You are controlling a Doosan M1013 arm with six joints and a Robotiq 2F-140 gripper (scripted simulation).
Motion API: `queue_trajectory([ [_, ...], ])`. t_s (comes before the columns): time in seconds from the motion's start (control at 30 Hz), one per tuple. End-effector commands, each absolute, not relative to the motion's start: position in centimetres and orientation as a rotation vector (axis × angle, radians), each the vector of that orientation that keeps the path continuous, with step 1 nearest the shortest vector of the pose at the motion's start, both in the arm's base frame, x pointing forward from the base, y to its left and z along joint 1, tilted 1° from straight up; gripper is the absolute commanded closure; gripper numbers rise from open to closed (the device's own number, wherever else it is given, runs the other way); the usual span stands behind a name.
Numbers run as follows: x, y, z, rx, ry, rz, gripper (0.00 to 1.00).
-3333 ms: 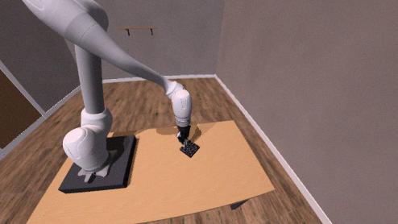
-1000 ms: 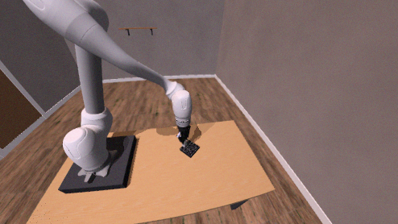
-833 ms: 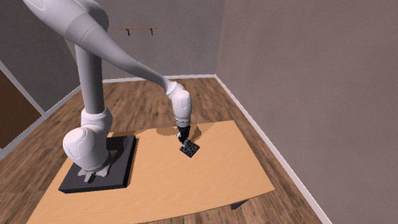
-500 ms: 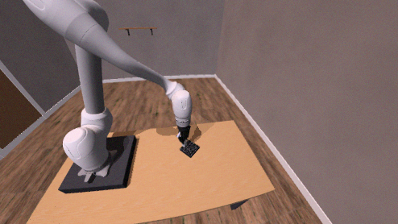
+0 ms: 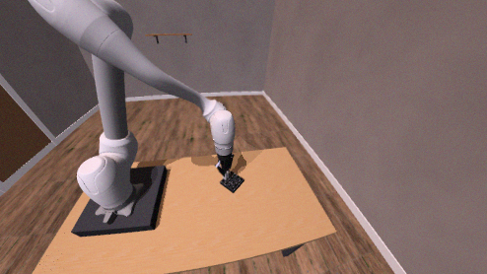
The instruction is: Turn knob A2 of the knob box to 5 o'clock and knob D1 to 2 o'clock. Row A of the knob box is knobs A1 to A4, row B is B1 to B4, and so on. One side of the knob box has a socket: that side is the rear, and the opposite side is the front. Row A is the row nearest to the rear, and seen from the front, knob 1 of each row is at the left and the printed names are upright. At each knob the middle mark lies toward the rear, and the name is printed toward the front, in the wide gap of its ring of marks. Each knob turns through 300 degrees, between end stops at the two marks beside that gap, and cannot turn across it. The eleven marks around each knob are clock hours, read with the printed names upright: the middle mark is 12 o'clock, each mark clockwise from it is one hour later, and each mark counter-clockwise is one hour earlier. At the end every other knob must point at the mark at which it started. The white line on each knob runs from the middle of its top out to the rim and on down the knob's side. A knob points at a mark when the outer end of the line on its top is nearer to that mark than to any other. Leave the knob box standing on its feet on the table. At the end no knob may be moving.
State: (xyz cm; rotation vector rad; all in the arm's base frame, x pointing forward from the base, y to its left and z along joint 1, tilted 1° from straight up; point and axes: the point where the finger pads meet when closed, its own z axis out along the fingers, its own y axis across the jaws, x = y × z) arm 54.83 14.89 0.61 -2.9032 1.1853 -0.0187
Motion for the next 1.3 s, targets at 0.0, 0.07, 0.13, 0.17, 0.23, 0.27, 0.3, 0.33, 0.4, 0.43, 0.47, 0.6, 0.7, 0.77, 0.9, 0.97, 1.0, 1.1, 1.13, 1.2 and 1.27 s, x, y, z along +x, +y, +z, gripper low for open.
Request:
queue_trajectory([
  [0.0,54.83,14.9,0.62,-2.872,1.258,-0.019,0.95],
  [0.07,54.83,14.9,0.62,-2.853,1.3,-0.019,0.95],
  [0.13,54.83,14.9,0.62,-2.832,1.346,-0.019,0.95],
  [0.17,54.83,14.9,0.62,-2.82,1.37,-0.019,0.95],
  [0.23,54.83,14.9,0.62,-2.795,1.421,-0.019,0.95],
  [0.27,54.83,14.9,0.62,-2.781,1.447,-0.018,0.95],
  [0.3,54.83,14.9,0.62,-2.781,1.447,-0.018,0.95],
  [0.33,54.83,14.9,0.62,-2.781,1.447,-0.018,0.95],
  [0.4,54.83,14.9,0.62,-2.751,1.503,-0.018,0.95],
  [0.43,54.83,14.9,0.62,-2.735,1.531,-0.018,0.95],
  [0.47,54.83,14.9,0.62,-2.719,1.56,-0.018,0.95],
  [0.6,54.83,14.9,0.62,-2.645,1.682,-0.018,0.95],
  [0.7,54.83,14.9,0.62,-2.581,1.777,-0.017,0.95],
  [0.77,54.83,14.9,0.62,-2.535,1.842,-0.017,0.95],
  [0.9,54.83,14.9,0.62,-2.486,1.907,-0.016,0.95],
  [0.97,54.83,14.9,0.62,-2.435,1.971,-0.016,0.95],
  [1.0,54.83,14.9,0.62,-2.409,2.003,-0.016,0.95],
  [1.1,54.83,14.9,0.62,-2.326,2.099,-0.015,0.95],
  [1.13,54.83,14.9,0.62,-2.297,2.13,-0.015,0.95],
  [1.2,54.83,14.9,0.62,-2.238,2.191,-0.015,0.95],
  [1.27,54.83,14.9,0.62,-2.178,2.25,-0.014,0.95],
])
